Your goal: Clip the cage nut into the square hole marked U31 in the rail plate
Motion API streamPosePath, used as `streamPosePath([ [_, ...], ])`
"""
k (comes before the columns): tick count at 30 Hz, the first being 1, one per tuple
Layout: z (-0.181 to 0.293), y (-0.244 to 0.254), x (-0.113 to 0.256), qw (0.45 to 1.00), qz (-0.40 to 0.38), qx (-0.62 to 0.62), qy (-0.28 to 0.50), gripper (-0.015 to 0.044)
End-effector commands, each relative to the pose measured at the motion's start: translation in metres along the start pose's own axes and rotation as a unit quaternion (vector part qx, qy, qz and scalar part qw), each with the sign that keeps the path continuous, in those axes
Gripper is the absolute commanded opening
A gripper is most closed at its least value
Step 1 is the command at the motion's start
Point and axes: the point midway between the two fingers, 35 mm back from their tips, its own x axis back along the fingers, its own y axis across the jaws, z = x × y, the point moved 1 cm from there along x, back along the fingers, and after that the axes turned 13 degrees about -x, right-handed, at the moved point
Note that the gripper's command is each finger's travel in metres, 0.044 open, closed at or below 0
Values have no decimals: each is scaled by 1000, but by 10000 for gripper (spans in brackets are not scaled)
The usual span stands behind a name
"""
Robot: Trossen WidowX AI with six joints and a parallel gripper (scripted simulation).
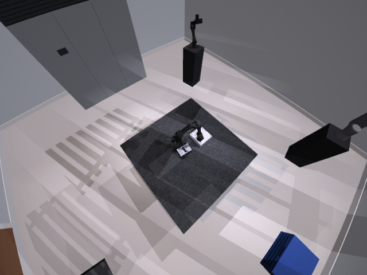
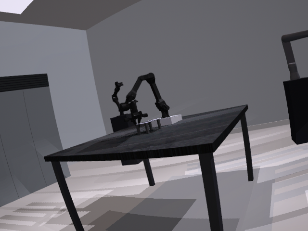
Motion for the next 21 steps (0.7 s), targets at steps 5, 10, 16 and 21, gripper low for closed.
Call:
streamPosePath([
  [5, -2, -3, 49, 1000, 5, 0, -1, 36],
  [10, -2, -1, 65, 1000, 5, 2, 0, 36],
  [16, -3, -2, 83, 1000, 5, 2, 0, 36],
  [21, -3, -2, 100, 1000, 5, 2, 0, 36],
])
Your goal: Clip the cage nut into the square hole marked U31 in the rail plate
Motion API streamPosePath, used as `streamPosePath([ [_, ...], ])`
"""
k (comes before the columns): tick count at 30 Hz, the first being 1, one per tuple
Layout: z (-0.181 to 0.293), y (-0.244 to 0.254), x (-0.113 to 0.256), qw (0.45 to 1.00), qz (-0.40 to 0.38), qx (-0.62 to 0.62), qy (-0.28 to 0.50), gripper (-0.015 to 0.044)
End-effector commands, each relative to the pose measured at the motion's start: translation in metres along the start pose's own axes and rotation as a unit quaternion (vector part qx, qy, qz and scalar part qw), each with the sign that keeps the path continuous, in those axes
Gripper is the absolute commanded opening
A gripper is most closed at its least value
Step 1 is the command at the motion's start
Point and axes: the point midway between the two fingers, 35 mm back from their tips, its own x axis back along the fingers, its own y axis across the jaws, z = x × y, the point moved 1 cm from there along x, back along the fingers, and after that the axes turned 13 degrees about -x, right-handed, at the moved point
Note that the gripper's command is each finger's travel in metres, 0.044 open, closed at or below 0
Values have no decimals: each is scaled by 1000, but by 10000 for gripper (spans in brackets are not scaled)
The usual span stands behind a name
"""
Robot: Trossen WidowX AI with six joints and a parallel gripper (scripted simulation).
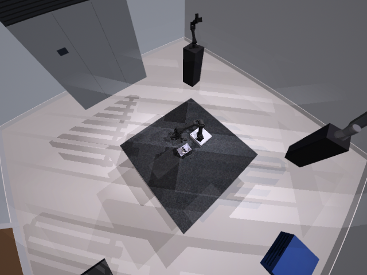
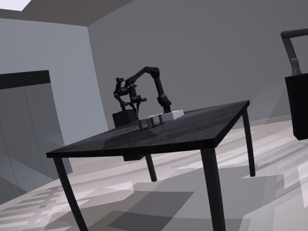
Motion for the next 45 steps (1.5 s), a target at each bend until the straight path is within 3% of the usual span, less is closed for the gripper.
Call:
streamPosePath([
  [1, 0, 0, 11, 1000, 2, -3, 2, 36],
  [21, -46, 43, 11, 981, 0, -196, -1, 36],
  [45, -88, 109, 11, 902, -4, -432, -1, 36],
])
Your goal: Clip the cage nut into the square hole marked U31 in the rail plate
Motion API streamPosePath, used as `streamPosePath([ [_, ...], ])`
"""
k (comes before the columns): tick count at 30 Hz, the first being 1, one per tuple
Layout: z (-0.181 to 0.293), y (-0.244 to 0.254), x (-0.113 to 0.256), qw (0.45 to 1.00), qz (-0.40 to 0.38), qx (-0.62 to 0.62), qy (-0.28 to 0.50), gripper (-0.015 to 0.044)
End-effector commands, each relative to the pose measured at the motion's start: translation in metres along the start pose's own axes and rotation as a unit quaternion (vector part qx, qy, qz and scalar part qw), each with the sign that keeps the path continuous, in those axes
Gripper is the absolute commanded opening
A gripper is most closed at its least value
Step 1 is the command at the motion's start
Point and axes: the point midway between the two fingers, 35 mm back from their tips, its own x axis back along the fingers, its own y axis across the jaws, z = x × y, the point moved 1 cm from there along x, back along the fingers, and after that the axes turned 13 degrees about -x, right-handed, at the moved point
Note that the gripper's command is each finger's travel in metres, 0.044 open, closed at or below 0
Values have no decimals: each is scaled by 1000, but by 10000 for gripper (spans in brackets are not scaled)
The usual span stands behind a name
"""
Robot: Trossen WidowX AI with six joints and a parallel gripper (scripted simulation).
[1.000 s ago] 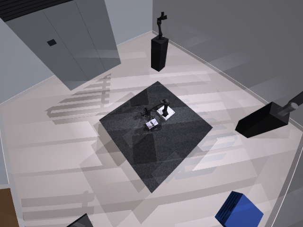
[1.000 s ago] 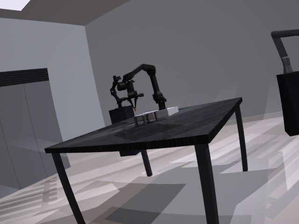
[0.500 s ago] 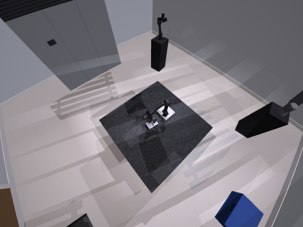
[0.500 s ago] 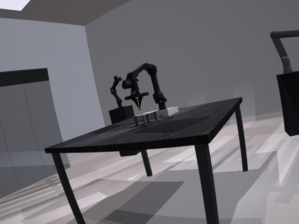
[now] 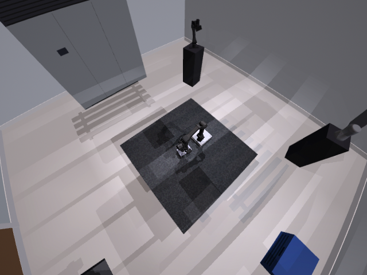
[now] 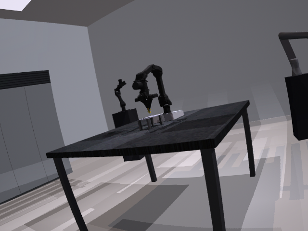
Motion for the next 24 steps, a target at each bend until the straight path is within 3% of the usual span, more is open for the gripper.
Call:
streamPosePath([
  [1, 4, 7, -1, 1000, -2, -28, 3, 36],
  [24, 4, 8, -18, 1000, -10, -28, 4, 36],
])
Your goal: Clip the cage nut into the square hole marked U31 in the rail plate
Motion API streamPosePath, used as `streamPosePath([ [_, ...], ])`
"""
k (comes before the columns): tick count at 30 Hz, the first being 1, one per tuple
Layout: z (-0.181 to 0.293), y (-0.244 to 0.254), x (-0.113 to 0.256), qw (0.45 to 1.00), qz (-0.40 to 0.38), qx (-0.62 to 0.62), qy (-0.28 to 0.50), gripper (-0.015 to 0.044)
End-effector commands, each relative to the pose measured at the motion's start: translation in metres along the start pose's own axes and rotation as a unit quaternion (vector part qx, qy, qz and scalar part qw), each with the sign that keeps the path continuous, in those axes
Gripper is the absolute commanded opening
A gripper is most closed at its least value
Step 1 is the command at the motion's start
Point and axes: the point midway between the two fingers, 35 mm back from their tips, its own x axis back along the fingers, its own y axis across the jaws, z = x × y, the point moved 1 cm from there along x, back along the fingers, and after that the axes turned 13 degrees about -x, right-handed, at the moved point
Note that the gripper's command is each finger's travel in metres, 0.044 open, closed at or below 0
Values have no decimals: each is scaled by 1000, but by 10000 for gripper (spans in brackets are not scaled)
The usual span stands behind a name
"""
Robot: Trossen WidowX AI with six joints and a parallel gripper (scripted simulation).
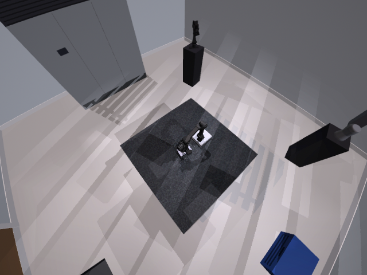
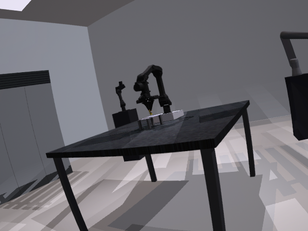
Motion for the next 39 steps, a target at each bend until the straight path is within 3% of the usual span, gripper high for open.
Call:
streamPosePath([
  [1, 1, 0, -6, 1000, -2, -3, 4, 36],
  [14, 2, 0, -25, 1000, -2, -2, 3, 36],
  [39, 2, 0, -26, 1000, -1, -2, 3, 36],
])
